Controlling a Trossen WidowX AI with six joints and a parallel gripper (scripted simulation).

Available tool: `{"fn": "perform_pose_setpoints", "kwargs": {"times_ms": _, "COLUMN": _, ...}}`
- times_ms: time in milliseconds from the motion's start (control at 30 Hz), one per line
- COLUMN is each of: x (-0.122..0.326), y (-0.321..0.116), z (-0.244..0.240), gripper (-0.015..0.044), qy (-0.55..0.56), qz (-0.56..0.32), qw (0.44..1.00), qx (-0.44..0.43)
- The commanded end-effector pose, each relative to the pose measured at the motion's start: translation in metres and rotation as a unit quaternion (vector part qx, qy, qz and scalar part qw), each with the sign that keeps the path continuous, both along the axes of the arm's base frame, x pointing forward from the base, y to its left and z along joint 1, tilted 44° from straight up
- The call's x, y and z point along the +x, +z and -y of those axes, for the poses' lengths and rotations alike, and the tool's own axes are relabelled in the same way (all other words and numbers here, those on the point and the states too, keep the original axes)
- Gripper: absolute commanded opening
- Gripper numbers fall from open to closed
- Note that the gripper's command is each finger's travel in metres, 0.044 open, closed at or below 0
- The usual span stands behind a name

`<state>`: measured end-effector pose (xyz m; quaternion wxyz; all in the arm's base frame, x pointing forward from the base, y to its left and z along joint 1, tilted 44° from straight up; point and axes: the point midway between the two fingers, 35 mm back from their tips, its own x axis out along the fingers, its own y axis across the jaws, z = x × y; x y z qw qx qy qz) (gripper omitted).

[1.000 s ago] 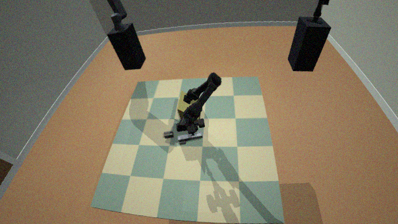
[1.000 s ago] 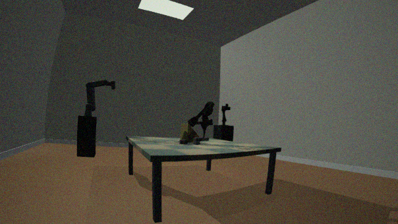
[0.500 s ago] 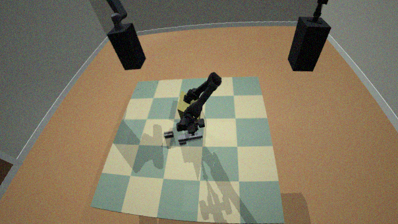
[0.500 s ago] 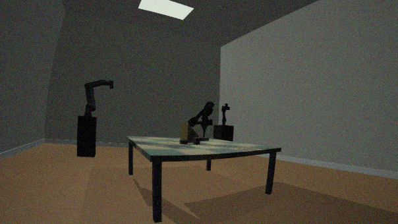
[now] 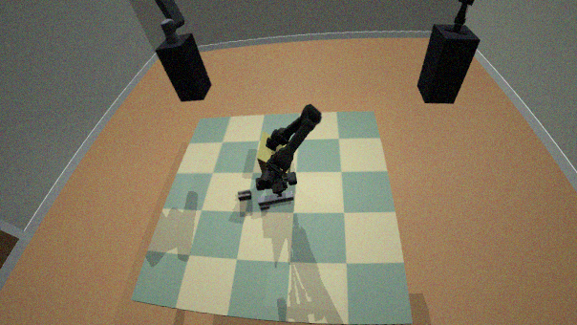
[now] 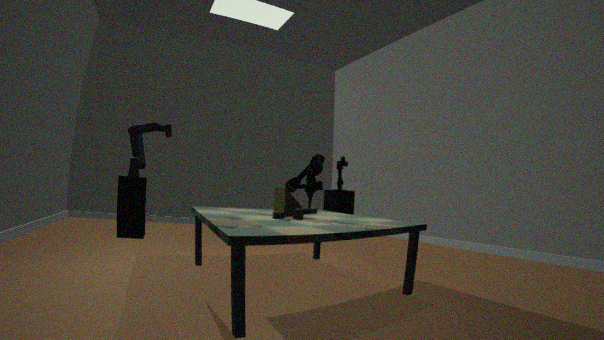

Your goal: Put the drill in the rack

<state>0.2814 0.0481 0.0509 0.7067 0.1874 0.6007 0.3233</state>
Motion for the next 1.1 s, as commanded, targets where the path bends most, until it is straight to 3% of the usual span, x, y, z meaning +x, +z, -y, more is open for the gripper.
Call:
{"fn": "perform_pose_setpoints", "kwargs": {"times_ms": 0, "x": -0.0094, "y": -0.0143, "z": -0.0146, "gripper": 0.0, "qy": 0.02, "qz": -0.022, "qw": 1.0, "qx": 0.002}}
{"fn": "perform_pose_setpoints", "kwargs": {"times_ms": 1067, "x": -0.0103, "y": -0.0174, "z": -0.019, "gripper": 0.0, "qy": 0.02, "qz": -0.022, "qw": 1.0, "qx": 0.002}}
